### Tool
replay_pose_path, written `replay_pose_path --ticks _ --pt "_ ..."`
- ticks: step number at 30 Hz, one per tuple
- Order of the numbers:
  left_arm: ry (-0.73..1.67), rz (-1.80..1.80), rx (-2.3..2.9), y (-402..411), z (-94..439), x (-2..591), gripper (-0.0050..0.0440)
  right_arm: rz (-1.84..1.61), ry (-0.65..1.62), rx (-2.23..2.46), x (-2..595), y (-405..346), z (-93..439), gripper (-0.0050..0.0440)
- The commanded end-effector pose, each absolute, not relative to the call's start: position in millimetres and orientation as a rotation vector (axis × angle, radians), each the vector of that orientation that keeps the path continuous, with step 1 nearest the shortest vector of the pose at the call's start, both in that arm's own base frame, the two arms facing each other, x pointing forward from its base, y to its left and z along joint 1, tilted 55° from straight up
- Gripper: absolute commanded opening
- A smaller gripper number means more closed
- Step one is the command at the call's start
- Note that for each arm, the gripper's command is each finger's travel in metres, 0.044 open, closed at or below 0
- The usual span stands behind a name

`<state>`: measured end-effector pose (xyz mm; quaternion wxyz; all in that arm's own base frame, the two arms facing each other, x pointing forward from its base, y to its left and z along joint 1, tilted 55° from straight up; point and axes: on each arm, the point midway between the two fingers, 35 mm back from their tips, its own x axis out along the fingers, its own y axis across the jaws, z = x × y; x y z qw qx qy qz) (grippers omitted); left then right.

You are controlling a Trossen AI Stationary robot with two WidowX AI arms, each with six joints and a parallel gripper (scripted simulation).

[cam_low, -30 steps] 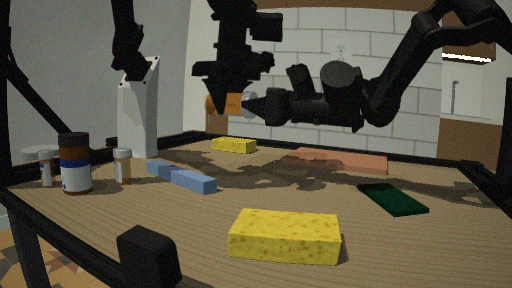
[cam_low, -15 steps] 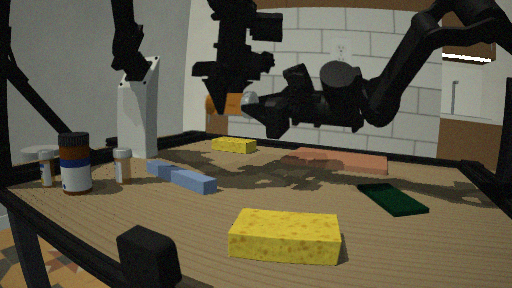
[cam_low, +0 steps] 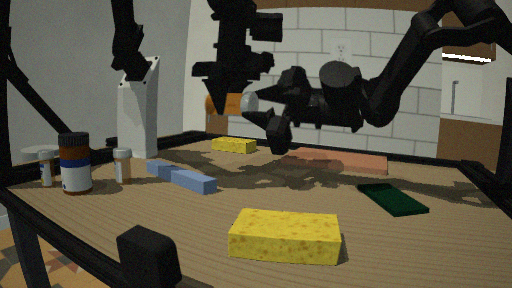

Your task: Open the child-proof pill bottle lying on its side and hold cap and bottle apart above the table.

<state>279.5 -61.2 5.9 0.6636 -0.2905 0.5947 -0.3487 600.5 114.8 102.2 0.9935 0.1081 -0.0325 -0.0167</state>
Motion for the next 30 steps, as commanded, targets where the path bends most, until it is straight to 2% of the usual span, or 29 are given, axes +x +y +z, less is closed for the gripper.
replay_pose_path --ticks 1,30 --pt "1.311 -0.793 -0.662 -60.0 9.9 287.0 0.0000 -0.044 -0.064 0.106 603.2 111.3 103.4 0.0000" --pt "1.311 -0.793 -0.662 -60.0 9.9 287.0 0.0000 -0.072 -0.037 -0.874 604.7 111.4 103.5 0.0000"
